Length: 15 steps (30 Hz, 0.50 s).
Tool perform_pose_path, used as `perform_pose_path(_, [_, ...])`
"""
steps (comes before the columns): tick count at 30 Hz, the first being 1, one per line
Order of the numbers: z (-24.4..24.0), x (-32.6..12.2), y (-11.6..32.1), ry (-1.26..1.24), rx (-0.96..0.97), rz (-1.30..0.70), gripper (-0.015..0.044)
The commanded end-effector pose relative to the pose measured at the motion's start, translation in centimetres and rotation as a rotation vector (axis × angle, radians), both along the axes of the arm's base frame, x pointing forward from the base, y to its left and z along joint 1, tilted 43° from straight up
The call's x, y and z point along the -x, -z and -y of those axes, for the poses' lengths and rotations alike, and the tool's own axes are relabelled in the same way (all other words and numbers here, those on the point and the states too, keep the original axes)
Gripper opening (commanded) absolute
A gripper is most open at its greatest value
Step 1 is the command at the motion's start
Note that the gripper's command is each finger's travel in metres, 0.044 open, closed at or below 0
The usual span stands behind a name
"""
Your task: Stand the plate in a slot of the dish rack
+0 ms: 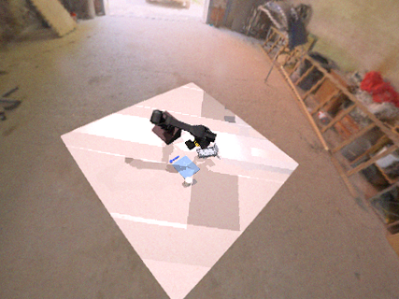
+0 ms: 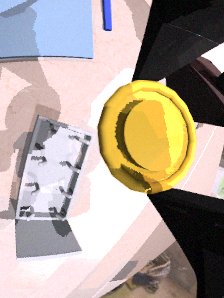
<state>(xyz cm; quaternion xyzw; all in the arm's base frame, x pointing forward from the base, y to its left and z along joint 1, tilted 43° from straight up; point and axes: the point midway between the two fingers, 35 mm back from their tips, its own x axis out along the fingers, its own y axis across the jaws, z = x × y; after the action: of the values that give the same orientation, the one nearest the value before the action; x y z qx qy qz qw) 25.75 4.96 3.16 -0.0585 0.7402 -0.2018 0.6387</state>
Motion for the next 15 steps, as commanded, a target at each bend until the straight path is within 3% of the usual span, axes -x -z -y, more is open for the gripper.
perform_pose_path(1, [0.3, 0.2, 0.8, -0.045, -0.078, -0.024, 0.0])
perform_pose_path(15, [1.3, 0.1, 3.4, -0.258, -0.363, -0.039, 0.0])
